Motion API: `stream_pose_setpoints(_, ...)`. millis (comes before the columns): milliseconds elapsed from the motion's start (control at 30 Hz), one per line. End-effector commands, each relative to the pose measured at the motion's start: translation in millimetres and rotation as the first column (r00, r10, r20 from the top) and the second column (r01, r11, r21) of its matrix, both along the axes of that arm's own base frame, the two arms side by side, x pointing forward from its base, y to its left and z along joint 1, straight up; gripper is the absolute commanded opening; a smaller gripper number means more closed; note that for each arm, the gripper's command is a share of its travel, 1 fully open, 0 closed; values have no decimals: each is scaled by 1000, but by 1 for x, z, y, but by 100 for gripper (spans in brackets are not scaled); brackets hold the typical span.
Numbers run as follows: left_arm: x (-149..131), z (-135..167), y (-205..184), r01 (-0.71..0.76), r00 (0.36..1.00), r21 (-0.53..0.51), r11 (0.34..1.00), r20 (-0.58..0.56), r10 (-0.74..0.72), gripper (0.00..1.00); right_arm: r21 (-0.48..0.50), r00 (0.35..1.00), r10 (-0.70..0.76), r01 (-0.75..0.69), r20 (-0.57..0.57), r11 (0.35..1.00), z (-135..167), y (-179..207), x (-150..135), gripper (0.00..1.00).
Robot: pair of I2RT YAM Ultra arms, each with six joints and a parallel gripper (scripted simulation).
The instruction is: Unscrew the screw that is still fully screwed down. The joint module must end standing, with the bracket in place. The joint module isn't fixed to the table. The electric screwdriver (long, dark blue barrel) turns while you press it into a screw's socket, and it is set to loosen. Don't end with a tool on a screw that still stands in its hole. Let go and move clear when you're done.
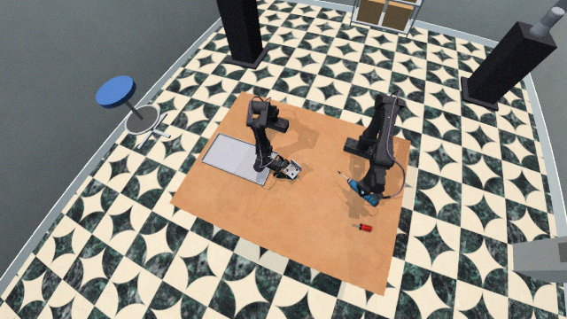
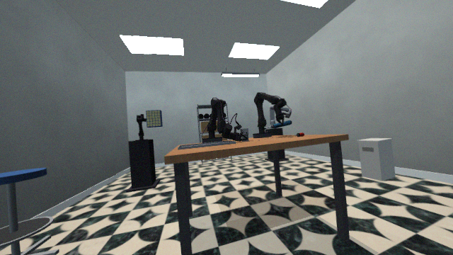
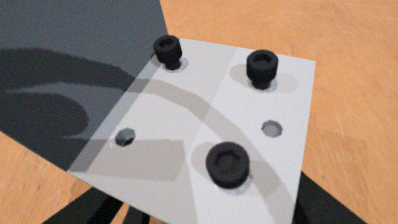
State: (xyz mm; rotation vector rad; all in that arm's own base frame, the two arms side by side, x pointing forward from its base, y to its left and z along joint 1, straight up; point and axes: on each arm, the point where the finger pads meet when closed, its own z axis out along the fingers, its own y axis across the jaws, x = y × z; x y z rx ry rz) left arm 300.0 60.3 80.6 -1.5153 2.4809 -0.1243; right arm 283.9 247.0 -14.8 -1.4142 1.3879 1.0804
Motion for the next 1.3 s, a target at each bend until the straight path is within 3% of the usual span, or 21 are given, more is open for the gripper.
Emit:
stream_pose_setpoints(0, 9, 12, 10, -59, 998, -7, 998, 20, 59, 42, 10, 1000, 6, -6, 15, 1000, 6, 2, 3, 59)
stream_pose_setpoints(333, -13, 7, 36, -239, 967, -34, 970, -97, 235, 42, 10, 1000, 6, -6, 15, 1000, 6, 2, 3, 59)
stream_pose_setpoints(500, -12, 17, 36, -238, 970, -33, 971, -60, 235, 42, 10, 1000, 6, -6, 15, 1000, 6, 2, 3, 59)
stream_pose_setpoints(900, -44, 4, 61, -448, 873, -44, 893, -237, 427, 42, 10, 1000, 6, -6, 15, 1000, 6, 2, 3, 59)
stream_pose_setpoints(1267, -39, 15, 56, -433, 887, -50, 900, -200, 415, 42, 10, 1000, 6, -6, 15, 1000, 6, 2, 3, 59)
